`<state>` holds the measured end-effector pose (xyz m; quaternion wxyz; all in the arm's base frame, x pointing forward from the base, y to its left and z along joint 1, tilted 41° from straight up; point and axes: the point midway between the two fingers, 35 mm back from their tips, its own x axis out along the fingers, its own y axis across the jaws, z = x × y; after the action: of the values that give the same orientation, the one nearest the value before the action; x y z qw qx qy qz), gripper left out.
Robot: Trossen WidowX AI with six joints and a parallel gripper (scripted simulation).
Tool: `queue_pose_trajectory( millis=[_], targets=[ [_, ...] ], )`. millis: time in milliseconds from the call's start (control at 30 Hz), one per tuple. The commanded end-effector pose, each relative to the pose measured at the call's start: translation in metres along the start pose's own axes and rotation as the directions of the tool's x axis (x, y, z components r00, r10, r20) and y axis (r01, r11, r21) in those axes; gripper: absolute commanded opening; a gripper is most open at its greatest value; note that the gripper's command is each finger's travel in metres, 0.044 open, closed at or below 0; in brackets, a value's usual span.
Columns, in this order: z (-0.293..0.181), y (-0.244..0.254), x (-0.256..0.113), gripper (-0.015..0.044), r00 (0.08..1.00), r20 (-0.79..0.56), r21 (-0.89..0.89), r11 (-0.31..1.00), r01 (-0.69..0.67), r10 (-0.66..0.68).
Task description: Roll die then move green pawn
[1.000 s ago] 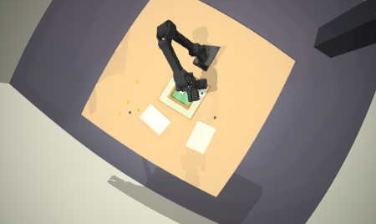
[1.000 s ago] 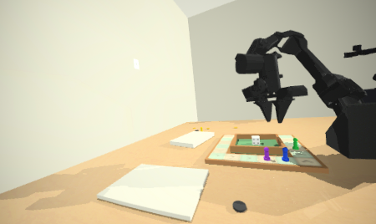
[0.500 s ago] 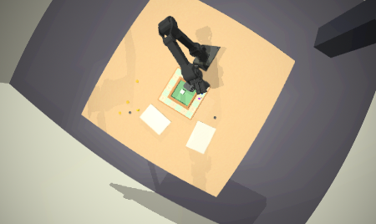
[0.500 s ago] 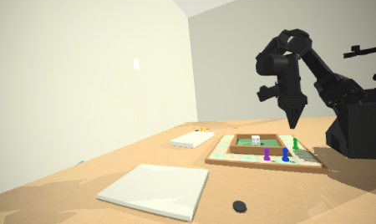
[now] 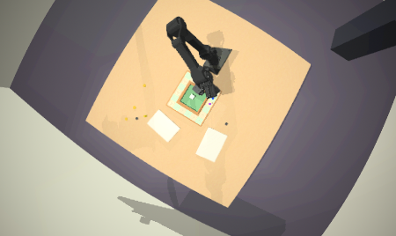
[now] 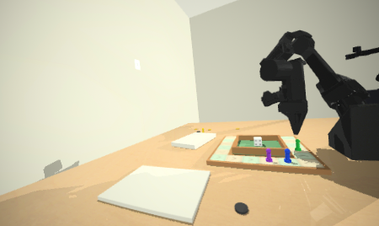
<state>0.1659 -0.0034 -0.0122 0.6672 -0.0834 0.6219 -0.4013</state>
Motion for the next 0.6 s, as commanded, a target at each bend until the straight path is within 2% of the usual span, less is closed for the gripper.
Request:
queue_pose_trajectory(
  millis=[0,567],
  targets=[
    [-0.002,-0.002,0.007,0.0200,1.000,-0.001,-0.009,1.000,0.012,-0.012],
    [-0.002,-0.001,0.035,0.0200,1.000,-0.001,-0.009,1.000,0.013,-0.013]
  ],
)
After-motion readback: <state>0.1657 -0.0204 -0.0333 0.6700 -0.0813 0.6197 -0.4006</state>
